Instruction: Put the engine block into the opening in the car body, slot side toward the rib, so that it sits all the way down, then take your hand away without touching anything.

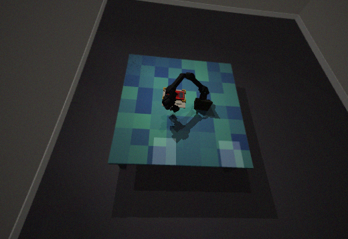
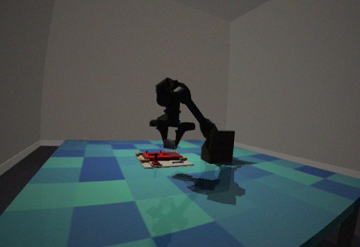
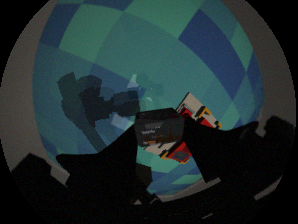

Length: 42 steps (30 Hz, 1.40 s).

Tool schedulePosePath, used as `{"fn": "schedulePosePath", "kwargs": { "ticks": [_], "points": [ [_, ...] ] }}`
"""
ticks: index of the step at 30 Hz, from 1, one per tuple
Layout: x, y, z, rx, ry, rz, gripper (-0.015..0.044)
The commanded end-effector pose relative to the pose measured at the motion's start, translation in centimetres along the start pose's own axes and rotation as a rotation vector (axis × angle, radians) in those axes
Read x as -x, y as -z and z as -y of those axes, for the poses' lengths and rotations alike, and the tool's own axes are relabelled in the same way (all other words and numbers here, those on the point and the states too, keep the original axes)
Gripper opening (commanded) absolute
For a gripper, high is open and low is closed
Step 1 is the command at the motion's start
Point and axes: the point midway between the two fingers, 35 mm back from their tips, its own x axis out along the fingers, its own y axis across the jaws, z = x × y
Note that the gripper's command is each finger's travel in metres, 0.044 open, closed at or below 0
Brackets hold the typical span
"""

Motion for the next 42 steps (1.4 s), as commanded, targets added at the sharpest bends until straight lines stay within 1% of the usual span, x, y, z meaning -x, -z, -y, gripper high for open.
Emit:
{"fn": "schedulePosePath", "kwargs": {
  "ticks": [1,7,11,29,39,42],
  "points": [
    [-0.3,0.0,0.1,0.006,0.005,0.005,0.0],
    [0.0,0.1,0.0,0.006,0.004,0.054,0.0],
    [-0.1,0.3,-0.1,0.007,0.0,0.133,0.0],
    [-1.0,2.1,-0.1,0.012,-0.002,0.705,0.0],
    [-1.1,2.3,-0.1,0.011,0.002,0.732,0.0],
    [-1.5,2.3,-0.1,0.012,-0.001,0.767,0.0]
  ]
}}
